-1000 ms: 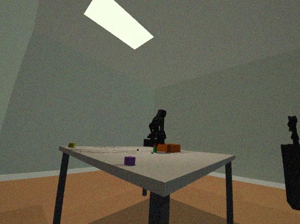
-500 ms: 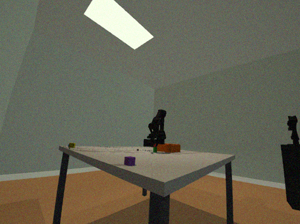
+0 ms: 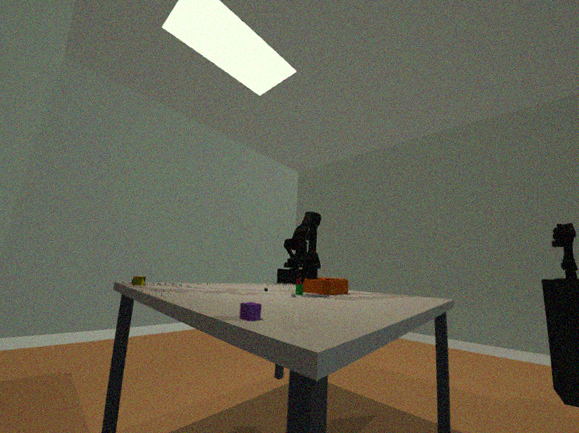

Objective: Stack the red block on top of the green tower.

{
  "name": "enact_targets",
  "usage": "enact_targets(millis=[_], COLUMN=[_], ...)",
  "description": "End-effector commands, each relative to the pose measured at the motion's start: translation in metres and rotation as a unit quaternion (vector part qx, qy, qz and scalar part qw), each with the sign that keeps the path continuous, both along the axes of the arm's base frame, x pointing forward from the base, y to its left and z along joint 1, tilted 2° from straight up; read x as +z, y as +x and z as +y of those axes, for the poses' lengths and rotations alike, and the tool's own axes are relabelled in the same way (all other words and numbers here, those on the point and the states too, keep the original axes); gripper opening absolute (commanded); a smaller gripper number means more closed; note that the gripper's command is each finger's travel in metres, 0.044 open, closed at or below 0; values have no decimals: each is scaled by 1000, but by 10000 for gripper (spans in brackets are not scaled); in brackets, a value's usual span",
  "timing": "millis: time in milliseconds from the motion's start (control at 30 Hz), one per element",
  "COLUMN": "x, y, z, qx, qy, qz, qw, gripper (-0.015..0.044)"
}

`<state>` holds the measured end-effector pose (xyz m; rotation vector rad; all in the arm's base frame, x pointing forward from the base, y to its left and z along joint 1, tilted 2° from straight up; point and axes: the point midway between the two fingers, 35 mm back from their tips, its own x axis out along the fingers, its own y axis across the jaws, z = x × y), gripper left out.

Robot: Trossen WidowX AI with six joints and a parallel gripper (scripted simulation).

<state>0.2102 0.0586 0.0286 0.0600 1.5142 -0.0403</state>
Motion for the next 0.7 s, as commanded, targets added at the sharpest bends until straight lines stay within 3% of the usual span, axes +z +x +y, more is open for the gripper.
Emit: enact_targets(millis=[0, 400, 667], x=[0, 0, 0], y=[0, 0, 0], z=[0, 0, 0], qx=[0, 0, 0], qy=[0, 0, 0], qz=[-1, -1, -1], qw=[1000, 1000, 1000], gripper=[131, 440, 440])
